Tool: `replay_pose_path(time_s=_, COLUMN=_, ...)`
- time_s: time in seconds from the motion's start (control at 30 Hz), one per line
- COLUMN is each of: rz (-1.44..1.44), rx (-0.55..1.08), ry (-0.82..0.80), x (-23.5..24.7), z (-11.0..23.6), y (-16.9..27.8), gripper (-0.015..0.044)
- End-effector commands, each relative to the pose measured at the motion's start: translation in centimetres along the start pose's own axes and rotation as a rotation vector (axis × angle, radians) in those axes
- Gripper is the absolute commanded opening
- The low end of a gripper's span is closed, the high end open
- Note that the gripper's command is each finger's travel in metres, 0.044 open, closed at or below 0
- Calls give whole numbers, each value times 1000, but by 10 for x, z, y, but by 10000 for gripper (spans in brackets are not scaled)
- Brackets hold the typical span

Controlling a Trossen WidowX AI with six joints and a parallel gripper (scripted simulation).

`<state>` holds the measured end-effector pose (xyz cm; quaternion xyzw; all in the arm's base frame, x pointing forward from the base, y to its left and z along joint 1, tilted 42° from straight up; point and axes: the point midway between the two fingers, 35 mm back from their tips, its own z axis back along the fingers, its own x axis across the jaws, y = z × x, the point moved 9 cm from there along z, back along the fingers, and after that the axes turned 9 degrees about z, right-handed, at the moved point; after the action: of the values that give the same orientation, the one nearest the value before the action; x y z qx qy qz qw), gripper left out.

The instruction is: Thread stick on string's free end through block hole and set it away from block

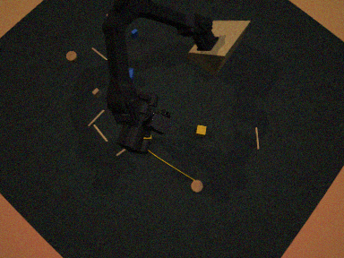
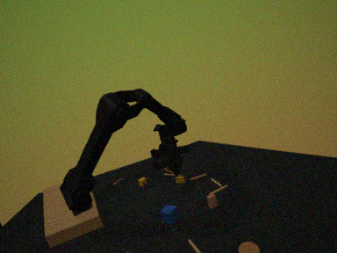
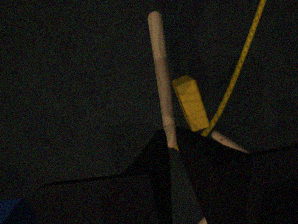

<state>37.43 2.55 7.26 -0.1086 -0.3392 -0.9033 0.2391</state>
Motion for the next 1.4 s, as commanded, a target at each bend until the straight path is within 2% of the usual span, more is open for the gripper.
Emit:
replay_pose_path(time_s=0.0, rz=-1, rx=8, ry=3, x=5, z=-1, y=-1, gripper=0)
replay_pose_path(time_s=1.37, rz=0, rx=9, ry=1, x=32, z=-30, y=-24, gripper=0)
